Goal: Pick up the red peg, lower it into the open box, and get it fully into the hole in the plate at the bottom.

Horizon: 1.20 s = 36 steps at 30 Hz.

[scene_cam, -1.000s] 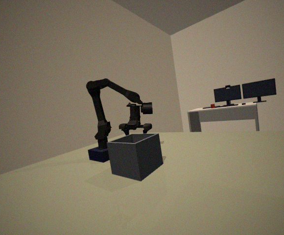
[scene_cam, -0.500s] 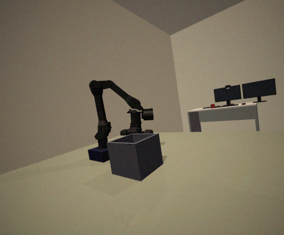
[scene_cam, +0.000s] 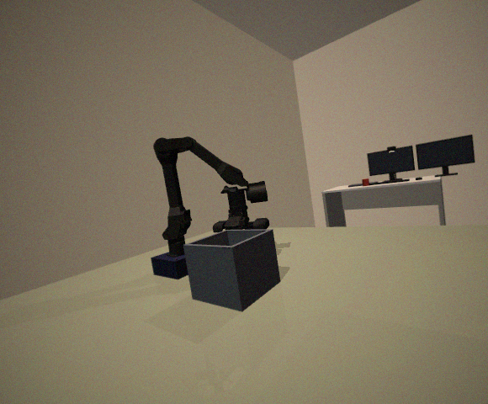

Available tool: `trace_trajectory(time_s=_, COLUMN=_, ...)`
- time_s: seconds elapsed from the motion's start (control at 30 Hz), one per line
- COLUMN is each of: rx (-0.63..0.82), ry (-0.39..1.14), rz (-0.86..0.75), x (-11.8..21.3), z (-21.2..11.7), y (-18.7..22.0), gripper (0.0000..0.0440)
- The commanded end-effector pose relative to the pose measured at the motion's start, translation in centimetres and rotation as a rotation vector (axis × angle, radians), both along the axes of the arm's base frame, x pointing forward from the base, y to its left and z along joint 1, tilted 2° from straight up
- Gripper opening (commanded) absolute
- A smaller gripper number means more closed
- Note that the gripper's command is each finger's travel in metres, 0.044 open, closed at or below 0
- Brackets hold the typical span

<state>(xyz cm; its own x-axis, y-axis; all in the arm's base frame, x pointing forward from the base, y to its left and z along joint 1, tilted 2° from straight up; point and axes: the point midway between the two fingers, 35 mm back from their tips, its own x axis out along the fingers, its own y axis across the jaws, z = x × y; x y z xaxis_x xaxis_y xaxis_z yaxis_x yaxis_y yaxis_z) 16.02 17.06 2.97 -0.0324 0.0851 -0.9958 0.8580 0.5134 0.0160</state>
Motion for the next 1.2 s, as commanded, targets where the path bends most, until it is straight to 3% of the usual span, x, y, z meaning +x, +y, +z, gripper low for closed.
trace_trajectory(time_s=0.0, rx=0.041, ry=-0.020, rz=-0.012, x=0.5, z=1.0, y=0.7, gripper=0.0000)
trace_trajectory(time_s=0.5, rx=0.172, ry=-0.171, rz=-0.032, x=4.0, z=7.8, y=1.5, gripper=0.0000)
trace_trajectory(time_s=0.87, rx=0.177, ry=-0.291, rz=-0.072, x=6.8, z=13.2, y=-1.4, gripper=0.0000)
trace_trajectory(time_s=1.17, rx=0.119, ry=-0.339, rz=-0.129, x=8.7, z=14.9, y=-5.0, gripper=0.0000)
